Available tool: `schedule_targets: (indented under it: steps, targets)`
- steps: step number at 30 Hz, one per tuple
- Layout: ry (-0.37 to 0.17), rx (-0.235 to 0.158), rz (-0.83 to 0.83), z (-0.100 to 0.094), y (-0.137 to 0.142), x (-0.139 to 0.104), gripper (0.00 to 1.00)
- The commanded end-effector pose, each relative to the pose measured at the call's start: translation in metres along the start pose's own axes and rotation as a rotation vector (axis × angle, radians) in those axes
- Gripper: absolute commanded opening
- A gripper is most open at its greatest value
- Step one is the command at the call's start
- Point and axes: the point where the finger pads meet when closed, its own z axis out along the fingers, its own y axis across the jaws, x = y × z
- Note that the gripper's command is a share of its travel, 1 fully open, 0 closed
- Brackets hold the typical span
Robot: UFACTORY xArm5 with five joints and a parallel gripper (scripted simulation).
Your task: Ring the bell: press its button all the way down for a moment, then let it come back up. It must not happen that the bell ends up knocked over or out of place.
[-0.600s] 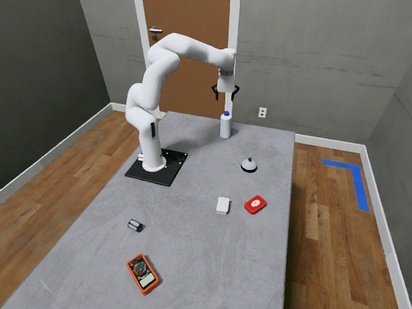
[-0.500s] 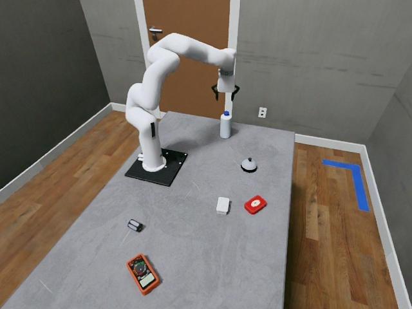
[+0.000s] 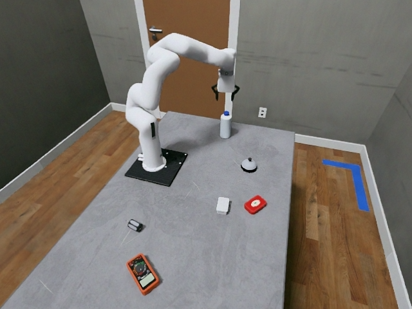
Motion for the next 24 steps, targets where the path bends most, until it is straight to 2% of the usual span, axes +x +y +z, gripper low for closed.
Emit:
schedule_targets:
  steps: [1,3,6,14,16,17,20,24]
  targets:
    - [0.004,-0.004,0.005,-0.003,0.002,-0.001,1.0]
    - [0.006,-0.004,0.037,-0.005,0.007,-0.01,1.0]
    - [0.013,-0.004,0.146,-0.012,0.022,-0.041,1.0]
    - [0.025,-0.003,0.349,-0.023,0.045,-0.102,1.0]
    - [0.025,-0.003,0.349,-0.023,0.045,-0.102,1.0]
    - [0.029,-0.003,0.428,-0.027,0.051,-0.125,1.0]
    - [0.033,-0.003,0.485,-0.03,0.055,-0.143,1.0]
    - [0.039,-0.002,0.599,-0.035,0.061,-0.177,1.0]
